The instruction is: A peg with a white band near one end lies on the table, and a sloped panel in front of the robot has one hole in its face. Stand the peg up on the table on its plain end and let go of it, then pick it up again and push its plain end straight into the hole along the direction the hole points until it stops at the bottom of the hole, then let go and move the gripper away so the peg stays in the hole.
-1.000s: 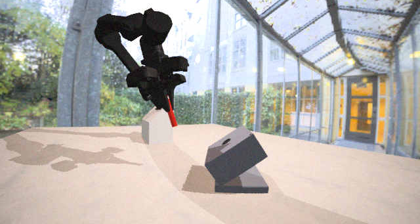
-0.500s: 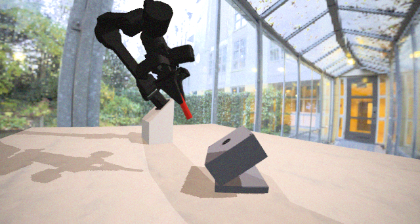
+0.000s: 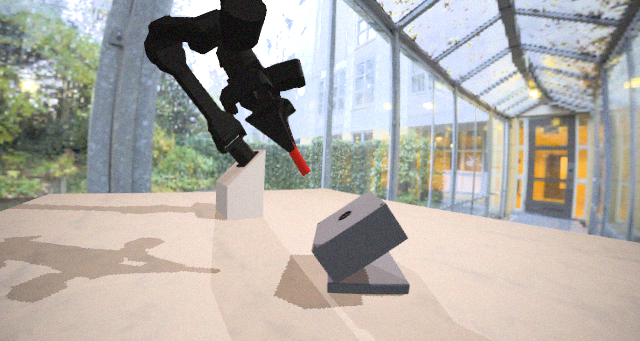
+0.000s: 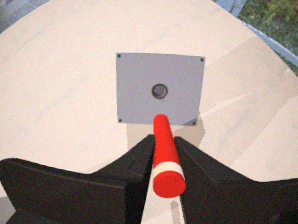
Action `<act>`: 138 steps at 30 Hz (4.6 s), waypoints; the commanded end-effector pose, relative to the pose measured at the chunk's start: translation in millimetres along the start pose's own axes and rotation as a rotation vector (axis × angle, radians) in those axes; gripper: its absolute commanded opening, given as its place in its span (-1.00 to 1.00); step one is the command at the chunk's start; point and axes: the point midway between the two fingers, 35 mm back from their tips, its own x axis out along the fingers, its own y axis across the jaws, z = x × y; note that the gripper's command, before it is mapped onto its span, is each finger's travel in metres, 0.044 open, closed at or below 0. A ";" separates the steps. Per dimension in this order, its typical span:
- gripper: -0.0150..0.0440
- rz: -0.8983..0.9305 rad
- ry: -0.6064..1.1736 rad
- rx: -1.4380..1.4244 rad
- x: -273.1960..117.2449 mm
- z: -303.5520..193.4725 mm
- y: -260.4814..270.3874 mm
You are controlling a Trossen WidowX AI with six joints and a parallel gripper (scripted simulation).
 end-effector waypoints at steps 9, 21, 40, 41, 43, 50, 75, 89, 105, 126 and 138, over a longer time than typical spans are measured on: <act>-0.49 0.010 -0.013 -0.020 21.6 5.4 0.2; -0.49 0.009 -0.029 -0.034 41.2 9.7 -0.6; -0.49 0.009 -0.039 -0.033 55.5 11.5 -1.3; -0.49 0.009 -0.040 -0.032 56.5 11.6 -1.5; -0.49 0.009 -0.040 -0.032 59.1 11.8 -1.9; -0.49 0.008 -0.040 -0.031 68.1 12.2 -2.3; -0.49 -0.002 -0.042 -0.025 72.4 12.7 -3.6; -0.49 -0.002 -0.042 -0.025 75.3 12.0 -0.8; -0.49 -0.002 -0.042 -0.025 80.8 11.9 1.4; -0.49 -0.002 -0.042 -0.025 87.7 12.7 1.7; -0.49 -0.002 -0.042 -0.025 92.2 14.1 1.7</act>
